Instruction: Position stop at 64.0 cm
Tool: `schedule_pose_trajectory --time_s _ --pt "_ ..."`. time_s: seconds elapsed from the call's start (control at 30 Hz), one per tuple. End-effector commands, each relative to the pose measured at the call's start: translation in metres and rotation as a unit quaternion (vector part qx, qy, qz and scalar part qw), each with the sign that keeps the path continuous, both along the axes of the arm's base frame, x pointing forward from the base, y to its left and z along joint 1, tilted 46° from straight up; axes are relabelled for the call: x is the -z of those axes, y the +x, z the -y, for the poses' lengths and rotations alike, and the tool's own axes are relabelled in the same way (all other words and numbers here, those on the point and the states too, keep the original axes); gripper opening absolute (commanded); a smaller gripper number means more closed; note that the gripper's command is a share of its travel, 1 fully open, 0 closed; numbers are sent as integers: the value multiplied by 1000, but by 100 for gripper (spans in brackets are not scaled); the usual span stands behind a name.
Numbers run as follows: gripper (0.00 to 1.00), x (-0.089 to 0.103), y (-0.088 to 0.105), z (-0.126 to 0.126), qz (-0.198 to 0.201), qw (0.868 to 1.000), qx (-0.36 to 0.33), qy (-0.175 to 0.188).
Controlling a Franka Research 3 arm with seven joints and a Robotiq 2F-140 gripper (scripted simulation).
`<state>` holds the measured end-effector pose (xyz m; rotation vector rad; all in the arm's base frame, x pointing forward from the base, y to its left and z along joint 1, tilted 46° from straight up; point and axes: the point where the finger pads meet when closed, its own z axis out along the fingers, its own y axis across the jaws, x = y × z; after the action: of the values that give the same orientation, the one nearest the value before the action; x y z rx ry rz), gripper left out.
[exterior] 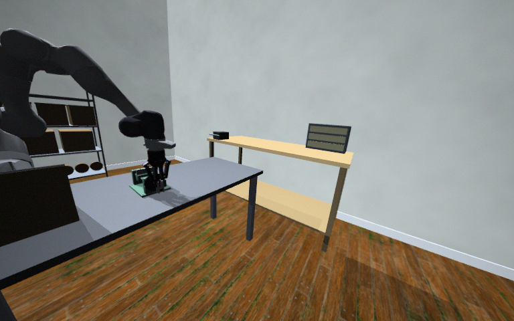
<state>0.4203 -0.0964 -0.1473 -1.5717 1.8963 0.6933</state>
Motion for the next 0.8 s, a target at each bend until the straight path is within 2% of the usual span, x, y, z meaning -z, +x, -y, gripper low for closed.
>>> schedule_pose_trajectory --time_s 0.0,0.77 --pt "4 2 -5 -2 1 1000 -3 0" --pt "4 -2 -30 -2 1 1000 -3 0"
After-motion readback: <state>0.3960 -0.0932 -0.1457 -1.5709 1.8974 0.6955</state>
